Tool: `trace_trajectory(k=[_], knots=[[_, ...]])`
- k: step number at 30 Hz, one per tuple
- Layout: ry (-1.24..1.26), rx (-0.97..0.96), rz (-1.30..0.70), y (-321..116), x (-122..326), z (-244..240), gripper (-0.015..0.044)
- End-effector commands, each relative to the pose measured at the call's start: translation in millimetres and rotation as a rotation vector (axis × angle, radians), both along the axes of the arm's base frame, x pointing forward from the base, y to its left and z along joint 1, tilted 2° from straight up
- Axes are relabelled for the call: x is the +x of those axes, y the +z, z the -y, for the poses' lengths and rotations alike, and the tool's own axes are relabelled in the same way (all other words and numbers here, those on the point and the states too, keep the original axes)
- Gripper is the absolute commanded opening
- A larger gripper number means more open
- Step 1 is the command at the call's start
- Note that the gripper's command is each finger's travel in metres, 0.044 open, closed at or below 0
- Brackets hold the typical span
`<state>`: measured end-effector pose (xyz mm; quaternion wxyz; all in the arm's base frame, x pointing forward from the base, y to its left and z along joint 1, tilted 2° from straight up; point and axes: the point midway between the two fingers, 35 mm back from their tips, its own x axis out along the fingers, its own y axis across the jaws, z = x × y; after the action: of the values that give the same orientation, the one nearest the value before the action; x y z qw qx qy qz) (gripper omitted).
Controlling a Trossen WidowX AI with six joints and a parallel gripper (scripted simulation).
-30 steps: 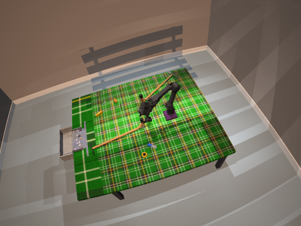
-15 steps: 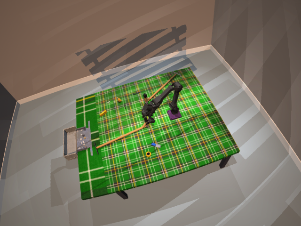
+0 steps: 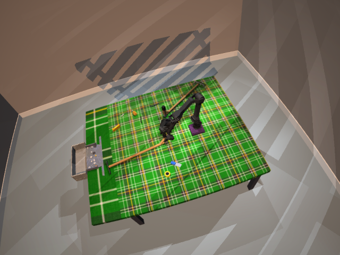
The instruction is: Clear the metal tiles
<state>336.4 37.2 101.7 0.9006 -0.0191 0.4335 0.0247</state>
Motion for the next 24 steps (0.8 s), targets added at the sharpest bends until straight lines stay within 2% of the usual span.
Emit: trace_trajectory(k=[1,11,19,21,24], knots=[[0.0,0.0,0.001,0.5,0.0,0.0,0.0361],[0.0,0.0,0.001,0.5,0.0,0.0,0.0099],[0.0,0.0,0.001,0.5,0.0,0.0,0.0045],[0.0,0.0,0.001,0.8,0.0,-0.1,0.0],[0.001,-0.001,0.001,1.7,0.0,-0.3,0.0]])
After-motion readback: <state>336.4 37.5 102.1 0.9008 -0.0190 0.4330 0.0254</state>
